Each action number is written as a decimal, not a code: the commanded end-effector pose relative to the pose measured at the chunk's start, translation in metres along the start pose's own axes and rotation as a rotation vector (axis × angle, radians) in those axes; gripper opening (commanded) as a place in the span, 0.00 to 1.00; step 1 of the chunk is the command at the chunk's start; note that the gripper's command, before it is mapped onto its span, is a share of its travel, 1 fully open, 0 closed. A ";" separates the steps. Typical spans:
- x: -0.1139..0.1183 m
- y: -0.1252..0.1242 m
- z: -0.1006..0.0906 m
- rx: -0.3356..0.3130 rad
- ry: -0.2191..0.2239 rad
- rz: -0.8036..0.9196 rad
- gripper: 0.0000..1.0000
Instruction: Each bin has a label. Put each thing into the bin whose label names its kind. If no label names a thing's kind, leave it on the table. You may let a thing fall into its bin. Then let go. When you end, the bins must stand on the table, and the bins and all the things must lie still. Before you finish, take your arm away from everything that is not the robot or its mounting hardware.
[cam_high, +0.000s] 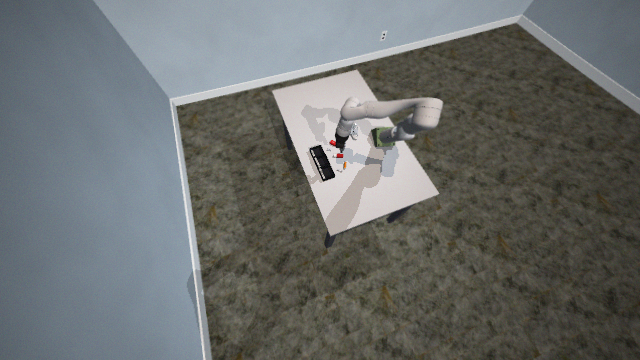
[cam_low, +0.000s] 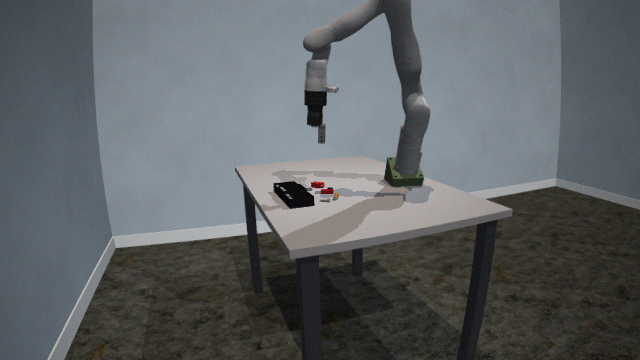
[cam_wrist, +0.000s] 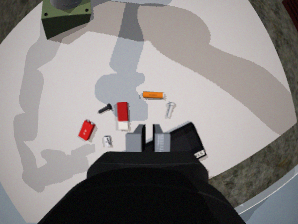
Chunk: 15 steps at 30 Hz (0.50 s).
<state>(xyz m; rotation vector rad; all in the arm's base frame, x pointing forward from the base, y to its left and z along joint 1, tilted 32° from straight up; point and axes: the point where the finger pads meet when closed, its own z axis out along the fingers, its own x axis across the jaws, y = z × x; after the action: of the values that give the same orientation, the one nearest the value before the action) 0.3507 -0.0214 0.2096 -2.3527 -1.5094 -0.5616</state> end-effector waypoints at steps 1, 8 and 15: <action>-0.017 0.007 0.000 0.014 0.028 -0.100 0.31; -0.044 0.011 0.000 0.038 0.052 -0.299 0.31; -0.064 0.014 0.000 0.050 0.076 -0.450 0.31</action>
<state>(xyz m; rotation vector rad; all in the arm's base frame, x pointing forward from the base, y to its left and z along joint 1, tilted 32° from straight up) 0.3386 -0.0688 0.1834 -1.9633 -1.9858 -0.6647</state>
